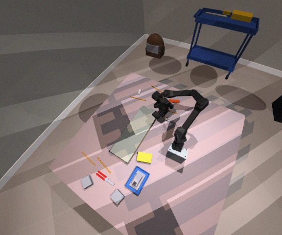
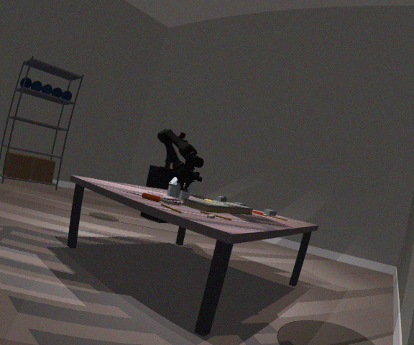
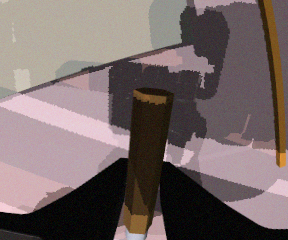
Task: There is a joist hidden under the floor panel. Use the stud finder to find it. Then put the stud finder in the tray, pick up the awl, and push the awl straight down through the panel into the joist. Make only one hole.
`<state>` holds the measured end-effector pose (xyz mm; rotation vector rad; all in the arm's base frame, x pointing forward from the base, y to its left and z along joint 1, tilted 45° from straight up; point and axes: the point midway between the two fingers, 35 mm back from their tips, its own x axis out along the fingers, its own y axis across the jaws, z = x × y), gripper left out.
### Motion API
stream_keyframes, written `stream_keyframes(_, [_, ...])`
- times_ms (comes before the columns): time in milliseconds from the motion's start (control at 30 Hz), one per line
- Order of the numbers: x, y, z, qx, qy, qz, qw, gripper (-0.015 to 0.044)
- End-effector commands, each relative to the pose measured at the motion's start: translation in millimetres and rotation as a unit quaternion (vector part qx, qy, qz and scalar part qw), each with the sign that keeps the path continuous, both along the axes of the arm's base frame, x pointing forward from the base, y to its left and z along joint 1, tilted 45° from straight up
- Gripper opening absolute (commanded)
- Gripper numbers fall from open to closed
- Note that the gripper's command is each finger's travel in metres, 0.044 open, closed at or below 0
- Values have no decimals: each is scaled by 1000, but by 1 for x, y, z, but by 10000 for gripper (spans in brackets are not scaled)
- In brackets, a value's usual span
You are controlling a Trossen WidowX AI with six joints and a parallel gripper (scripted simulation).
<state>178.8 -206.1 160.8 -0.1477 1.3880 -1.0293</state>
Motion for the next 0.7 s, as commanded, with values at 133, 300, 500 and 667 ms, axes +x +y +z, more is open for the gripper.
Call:
stream_keyframes(133, [-4, 32, 36, -9, 0, 0, 1000, 0])
stream_keyframes(300, [-1, 29, 31, -3, 0, 5, 1000, 0])
stream_keyframes(500, [22, 40, 7, 77, 41, 90, 992, 0])
stream_keyframes(667, [43, 53, -14, 147, 71, 175, 971, 0])
